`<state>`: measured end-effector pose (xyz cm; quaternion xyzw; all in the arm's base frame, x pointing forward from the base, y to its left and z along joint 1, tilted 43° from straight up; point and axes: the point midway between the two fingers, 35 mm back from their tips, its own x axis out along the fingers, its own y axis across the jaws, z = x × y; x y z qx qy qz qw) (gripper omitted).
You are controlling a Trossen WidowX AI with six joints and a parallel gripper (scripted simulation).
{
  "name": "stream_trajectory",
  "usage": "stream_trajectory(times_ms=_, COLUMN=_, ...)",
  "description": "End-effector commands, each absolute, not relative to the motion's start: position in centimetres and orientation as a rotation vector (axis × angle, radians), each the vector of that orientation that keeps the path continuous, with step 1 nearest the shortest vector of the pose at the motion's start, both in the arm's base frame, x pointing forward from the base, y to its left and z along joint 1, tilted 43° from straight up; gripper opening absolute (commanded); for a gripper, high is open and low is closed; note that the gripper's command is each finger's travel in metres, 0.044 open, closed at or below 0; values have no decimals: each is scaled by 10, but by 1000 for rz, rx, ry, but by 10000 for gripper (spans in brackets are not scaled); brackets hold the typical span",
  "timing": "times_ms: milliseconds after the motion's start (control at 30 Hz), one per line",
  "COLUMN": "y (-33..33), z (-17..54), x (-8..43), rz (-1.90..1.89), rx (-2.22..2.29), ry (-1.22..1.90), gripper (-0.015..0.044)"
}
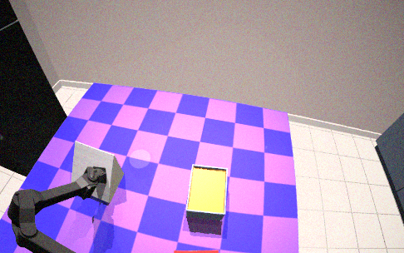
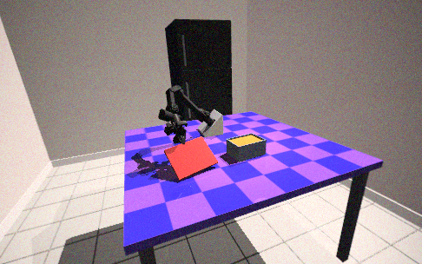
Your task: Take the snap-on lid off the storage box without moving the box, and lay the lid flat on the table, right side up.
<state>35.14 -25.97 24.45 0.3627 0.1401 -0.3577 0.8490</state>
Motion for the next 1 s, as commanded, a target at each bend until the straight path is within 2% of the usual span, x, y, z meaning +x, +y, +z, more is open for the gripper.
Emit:
stream_trajectory(times_ms=0, y=-269, z=230, x=346, rz=-789, rx=775, ry=316, gripper=0)
stream_trajectory(times_ms=967, y=-285, z=213, x=343, rz=-790, rx=774, ry=316, gripper=0)
